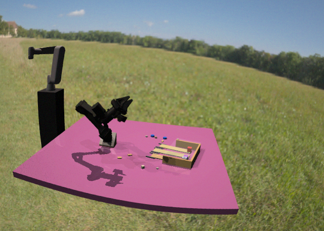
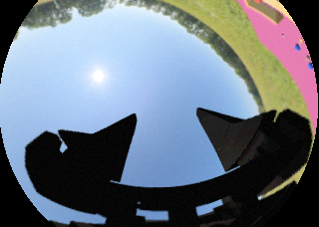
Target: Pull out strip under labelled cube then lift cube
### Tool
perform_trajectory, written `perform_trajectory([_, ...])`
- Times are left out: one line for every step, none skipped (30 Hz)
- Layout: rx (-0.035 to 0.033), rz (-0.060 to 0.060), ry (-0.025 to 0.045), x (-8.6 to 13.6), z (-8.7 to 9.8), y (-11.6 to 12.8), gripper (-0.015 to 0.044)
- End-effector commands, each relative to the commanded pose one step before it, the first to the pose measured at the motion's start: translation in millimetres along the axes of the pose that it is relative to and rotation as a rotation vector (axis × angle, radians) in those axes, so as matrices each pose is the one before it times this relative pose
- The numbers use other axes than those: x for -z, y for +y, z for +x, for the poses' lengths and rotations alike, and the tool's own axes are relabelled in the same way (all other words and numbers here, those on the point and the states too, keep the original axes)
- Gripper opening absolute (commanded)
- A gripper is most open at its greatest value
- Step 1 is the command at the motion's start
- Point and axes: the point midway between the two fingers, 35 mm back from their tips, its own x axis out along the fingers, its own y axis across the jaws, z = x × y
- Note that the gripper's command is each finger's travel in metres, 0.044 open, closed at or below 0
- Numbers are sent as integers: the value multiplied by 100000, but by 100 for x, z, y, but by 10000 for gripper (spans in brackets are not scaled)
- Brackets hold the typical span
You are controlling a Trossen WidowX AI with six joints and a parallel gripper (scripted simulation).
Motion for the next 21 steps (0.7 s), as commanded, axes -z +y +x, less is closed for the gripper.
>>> perform_trajectory([-562, -426, -404, -214, 98, 14, 400])
perform_trajectory([-1568, -1289, -1320, -648, 300, 9, 400])
perform_trajectory([-2197, -2202, -2536, -1085, 528, -99, 400])
perform_trajectory([-1929, -2823, -3580, -1309, 688, -324, 400])
perform_trajectory([-1056, -3034, -3999, -1258, 735, -551, 400])
perform_trajectory([-154, -3304, -4287, -1172, 773, -769, 400])
perform_trajectory([757, -3632, -4443, -1052, 803, -973, 400])
perform_trajectory([1653, -4016, -4469, -903, 824, -1157, 400])
perform_trajectory([2513, -4451, -4372, -727, 836, -1316, 400])
perform_trajectory([2602, -3921, -3360, -433, 679, -1151, 400])
perform_trajectory([2520, -3454, -2168, -158, 542, -980, 400])
perform_trajectory([2695, -3557, -1953, -65, 521, -975, 400])
perform_trajectory([2820, -3640, -1730, 22, 498, -958, 400])
perform_trajectory([2921, -3733, -1520, 101, 477, -937, 400])
perform_trajectory([3024, -3861, -1328, 175, 461, -919, 400])
perform_trajectory([3147, -4045, -1153, 249, 449, -908, 400])
perform_trajectory([3271, -4260, -980, 322, 440, -897, 400])
perform_trajectory([3395, -4507, -806, 397, 431, -884, 400])
perform_trajectory([3537, -4813, -631, 475, 424, -873, 400])
perform_trajectory([3704, -5093, -615, 520, 421, -866, 400])
perform_trajectory([3954, -5382, -777, 533, 428, -873, 400])
